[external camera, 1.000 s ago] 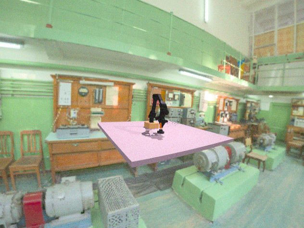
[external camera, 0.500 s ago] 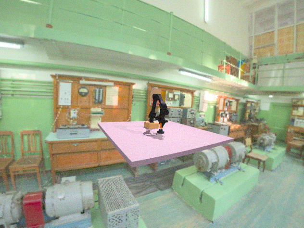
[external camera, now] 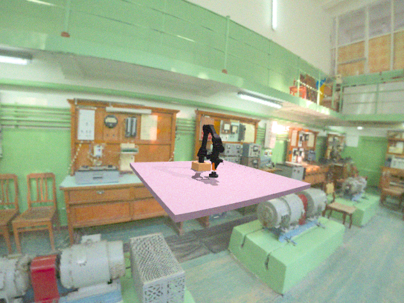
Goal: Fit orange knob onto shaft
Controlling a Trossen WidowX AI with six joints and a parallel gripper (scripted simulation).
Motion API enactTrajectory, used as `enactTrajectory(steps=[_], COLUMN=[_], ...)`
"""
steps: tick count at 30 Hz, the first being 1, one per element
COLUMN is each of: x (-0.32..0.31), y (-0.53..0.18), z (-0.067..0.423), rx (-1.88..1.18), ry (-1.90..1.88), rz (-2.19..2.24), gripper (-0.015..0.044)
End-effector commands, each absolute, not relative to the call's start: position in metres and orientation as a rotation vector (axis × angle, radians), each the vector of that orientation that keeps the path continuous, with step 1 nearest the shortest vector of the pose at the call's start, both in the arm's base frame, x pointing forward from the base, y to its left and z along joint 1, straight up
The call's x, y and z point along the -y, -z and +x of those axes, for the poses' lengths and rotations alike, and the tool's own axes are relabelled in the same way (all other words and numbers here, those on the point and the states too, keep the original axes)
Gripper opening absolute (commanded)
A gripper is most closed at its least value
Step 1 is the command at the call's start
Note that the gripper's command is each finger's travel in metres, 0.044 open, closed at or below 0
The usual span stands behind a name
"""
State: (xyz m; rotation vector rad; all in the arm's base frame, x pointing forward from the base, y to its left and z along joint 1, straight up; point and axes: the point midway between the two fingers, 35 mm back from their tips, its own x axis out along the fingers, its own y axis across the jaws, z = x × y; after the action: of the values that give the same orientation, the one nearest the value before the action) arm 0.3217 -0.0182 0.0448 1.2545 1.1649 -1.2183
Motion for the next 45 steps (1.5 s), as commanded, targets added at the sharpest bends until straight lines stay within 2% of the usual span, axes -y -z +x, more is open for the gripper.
enactTrajectory(steps=[1,45], x=[0.0183,0.0181], y=[-0.0492,-0.0418], z=[0.3218,0.3221], rx=[-1.152,-1.117], ry=[1.231,1.282], rz=[1.273,1.325], gripper=[0.0000,0.0000])
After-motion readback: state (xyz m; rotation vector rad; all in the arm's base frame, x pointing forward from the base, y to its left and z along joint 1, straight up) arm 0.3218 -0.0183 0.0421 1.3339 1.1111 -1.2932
